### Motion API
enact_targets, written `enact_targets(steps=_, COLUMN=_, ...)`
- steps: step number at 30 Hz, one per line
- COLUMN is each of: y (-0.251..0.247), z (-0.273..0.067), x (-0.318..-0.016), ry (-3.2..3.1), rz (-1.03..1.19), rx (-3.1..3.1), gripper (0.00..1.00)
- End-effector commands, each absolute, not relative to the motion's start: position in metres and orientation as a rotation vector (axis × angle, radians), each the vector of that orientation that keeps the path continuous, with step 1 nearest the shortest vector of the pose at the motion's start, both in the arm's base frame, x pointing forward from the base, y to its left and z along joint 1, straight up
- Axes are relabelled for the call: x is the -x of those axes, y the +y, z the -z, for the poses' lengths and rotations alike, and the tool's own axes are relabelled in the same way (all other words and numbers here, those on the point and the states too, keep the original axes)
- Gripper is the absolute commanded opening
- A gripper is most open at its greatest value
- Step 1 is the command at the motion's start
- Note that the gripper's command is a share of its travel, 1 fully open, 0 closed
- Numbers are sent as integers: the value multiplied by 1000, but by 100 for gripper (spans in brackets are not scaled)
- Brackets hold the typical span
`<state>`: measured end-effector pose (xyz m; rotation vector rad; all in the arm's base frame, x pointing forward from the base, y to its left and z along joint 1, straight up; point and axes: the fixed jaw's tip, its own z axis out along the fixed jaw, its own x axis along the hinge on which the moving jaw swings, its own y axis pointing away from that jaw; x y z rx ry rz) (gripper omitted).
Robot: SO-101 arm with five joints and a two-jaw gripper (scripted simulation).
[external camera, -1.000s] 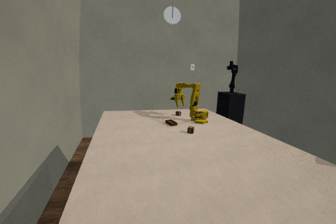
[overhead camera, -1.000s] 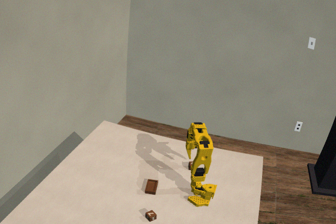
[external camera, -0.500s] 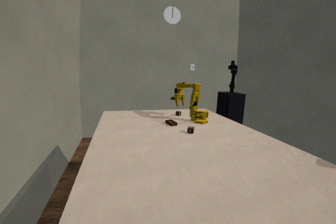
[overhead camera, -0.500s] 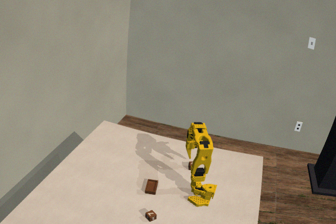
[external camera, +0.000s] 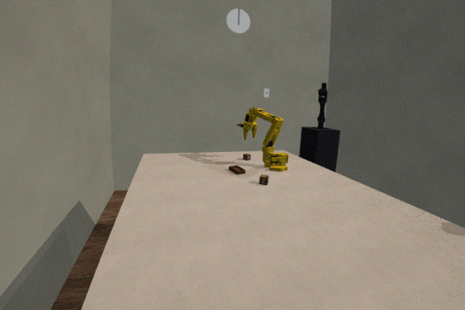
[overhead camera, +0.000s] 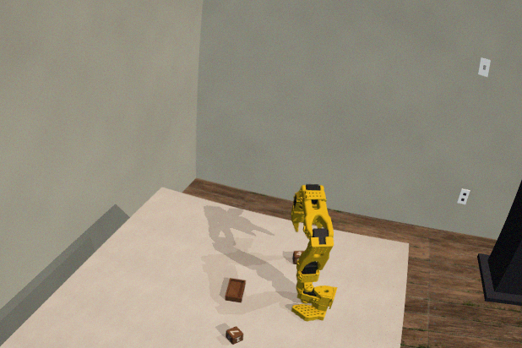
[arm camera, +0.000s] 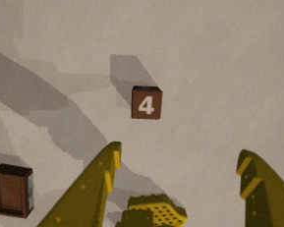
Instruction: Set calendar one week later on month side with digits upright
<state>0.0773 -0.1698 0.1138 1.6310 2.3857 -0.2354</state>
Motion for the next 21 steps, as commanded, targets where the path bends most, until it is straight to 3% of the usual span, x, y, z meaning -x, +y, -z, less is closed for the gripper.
enact_targets(steps=1, y=-172, z=-140, x=-76, ry=2254, rz=345, rx=-1573, gripper=35)
enact_targets(steps=21, y=-169, z=-156, x=-75, ry=2188, rz=421, rx=-1501, gripper=35)
